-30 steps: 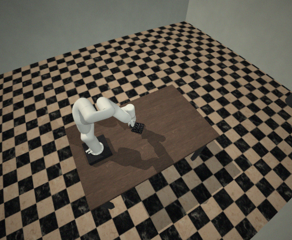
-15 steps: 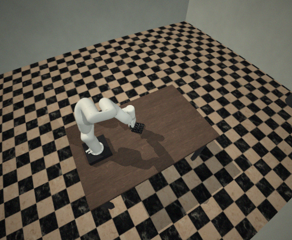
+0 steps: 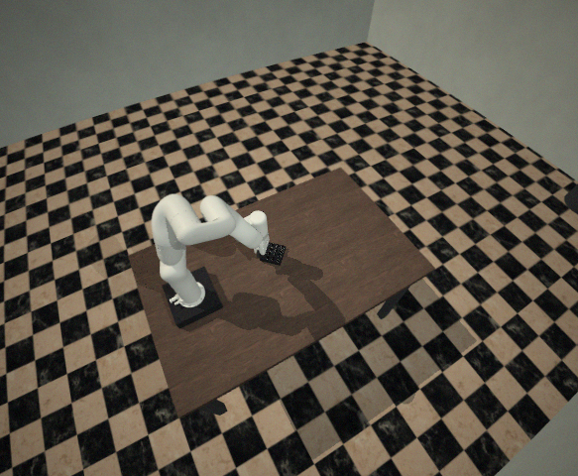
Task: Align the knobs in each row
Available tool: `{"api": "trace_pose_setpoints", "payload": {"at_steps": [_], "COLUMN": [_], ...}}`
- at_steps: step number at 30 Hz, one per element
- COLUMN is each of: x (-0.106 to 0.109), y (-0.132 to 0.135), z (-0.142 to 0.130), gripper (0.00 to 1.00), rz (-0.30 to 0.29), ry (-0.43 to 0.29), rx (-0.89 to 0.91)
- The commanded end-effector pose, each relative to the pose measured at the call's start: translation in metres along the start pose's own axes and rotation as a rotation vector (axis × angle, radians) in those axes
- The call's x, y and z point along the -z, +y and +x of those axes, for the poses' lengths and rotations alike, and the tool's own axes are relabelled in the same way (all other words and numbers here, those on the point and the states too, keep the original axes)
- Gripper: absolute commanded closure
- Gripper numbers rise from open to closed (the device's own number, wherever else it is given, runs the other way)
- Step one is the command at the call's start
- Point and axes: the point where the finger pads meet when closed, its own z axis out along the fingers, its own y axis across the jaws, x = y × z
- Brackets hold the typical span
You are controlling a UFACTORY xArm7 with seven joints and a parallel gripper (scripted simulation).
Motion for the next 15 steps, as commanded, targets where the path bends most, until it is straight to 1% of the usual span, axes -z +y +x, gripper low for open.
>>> {"api": "trace_pose_setpoints", "payload": {"at_steps": [1,15], "x": [-0.0016,-0.0049], "y": [0.0011,0.0010], "z": [-0.0011,-0.0010], "gripper": [0.81,0.81], "rz": [-0.002,-0.002], "ry": [-0.003,-0.003], "rx": [0.000,0.000]}}
